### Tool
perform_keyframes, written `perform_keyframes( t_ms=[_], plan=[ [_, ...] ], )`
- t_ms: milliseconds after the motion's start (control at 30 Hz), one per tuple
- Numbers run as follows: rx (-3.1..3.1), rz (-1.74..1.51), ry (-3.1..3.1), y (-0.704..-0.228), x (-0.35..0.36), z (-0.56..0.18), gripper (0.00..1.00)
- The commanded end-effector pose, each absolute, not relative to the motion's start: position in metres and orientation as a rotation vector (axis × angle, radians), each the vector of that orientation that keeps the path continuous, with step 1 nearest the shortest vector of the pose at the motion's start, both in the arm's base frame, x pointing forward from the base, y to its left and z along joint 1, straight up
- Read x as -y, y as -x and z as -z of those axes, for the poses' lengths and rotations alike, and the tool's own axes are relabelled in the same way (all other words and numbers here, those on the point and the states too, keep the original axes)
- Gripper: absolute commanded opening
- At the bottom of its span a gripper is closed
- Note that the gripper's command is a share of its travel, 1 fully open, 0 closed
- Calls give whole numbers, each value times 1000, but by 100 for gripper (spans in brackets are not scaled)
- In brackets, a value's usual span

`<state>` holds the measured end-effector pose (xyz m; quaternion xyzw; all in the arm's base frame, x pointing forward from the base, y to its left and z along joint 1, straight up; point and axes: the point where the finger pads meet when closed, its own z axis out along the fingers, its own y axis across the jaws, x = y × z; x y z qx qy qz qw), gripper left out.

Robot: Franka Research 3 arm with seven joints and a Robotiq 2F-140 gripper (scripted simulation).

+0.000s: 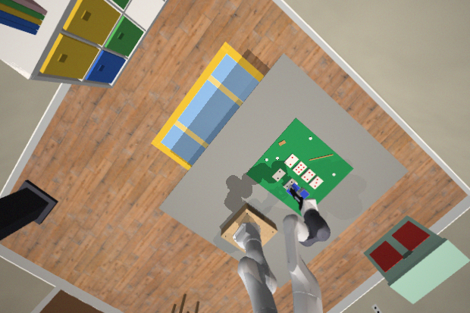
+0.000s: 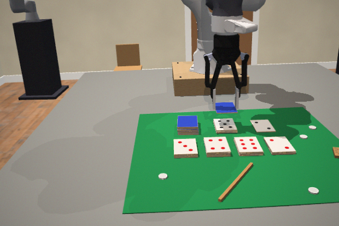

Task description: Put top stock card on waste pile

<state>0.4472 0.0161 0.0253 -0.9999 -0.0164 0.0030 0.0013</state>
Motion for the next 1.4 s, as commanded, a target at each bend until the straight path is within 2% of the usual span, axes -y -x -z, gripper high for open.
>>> perform_keyframes(
  t_ms=[0,1367],
  plan=[
    [39,-1,3140,-449,-15,-26,43],
    [39,-1,3140,-450,-15,-9,43]
  ],
)
